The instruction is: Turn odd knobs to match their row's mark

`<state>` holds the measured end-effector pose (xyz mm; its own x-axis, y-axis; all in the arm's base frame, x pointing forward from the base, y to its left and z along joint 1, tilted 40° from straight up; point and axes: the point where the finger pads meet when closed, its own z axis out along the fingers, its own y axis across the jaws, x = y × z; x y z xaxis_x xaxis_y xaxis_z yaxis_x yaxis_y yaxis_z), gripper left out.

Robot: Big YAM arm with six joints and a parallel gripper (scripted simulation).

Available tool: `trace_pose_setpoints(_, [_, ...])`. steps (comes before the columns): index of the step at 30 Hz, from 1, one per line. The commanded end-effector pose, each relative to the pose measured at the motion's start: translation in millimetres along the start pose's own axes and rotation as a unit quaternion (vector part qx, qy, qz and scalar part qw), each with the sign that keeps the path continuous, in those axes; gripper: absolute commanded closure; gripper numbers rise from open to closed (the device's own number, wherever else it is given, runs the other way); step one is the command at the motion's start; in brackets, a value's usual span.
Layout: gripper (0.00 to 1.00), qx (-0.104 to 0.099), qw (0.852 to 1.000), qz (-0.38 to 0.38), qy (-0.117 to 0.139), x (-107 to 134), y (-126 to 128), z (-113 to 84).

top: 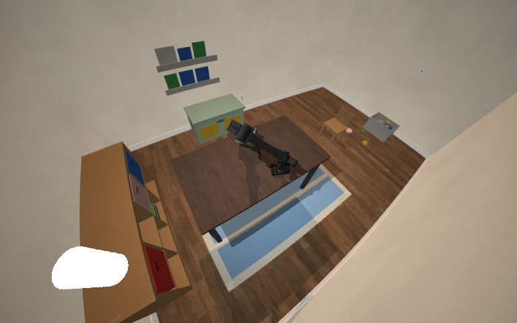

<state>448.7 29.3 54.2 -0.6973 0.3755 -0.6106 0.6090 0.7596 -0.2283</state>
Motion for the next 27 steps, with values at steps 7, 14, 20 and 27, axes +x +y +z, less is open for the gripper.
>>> trace_pose_setpoints(7, [0.82, 0.009, 1.000, -0.001, 0.007, 4, -10, 11.9])
trace_pose_setpoints(14, [0.82, 0.000, 1.000, 0.012, -0.002, -1, -15, 2.0])
trace_pose_setpoints(20, [0.82, 0.004, 1.000, 0.009, 0.001, 7, -18, 6.0])
trace_pose_setpoints(27, [0.82, 0.007, 1.000, 0.007, 0.004, 11, -19, 8.4])
